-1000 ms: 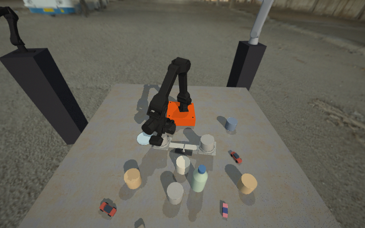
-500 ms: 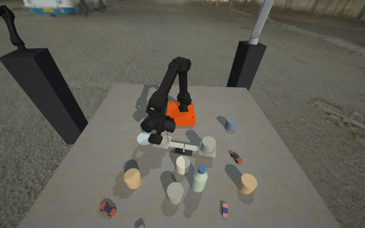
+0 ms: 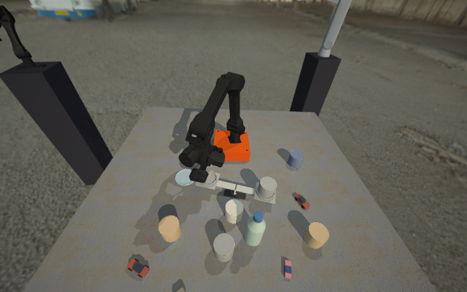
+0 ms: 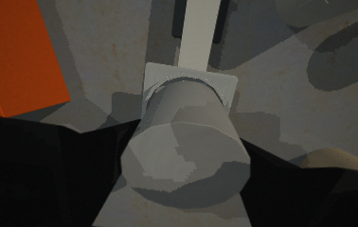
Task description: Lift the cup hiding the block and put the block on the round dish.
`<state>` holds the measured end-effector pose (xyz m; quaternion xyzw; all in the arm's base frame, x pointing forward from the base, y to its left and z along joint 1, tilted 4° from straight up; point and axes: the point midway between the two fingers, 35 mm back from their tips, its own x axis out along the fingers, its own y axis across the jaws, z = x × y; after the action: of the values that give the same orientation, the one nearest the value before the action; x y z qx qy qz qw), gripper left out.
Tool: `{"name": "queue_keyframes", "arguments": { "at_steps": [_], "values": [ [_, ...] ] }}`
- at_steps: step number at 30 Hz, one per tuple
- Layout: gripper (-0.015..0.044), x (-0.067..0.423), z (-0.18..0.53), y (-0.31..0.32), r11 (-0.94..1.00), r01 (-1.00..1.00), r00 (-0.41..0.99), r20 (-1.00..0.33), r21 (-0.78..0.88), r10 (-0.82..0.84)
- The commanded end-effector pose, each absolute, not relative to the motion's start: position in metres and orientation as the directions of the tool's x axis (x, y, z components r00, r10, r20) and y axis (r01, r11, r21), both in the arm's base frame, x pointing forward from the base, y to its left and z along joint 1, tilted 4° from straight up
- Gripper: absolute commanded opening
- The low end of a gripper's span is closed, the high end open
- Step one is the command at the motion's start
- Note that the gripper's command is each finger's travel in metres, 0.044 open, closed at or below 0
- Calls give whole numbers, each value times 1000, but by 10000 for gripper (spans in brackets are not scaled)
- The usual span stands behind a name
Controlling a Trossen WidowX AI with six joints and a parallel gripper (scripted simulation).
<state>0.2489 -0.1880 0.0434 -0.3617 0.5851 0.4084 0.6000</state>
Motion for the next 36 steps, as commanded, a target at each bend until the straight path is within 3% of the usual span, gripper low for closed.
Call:
{"name": "queue_keyframes", "arguments": {
  "at_steps": [1, 36],
  "values": [
    [0, 252, 52, -193, 404, -914, -5, -999, 24, 49],
    [0, 252, 97, -195, 404, -914, -5, -999, 24, 49]
  ]
}}
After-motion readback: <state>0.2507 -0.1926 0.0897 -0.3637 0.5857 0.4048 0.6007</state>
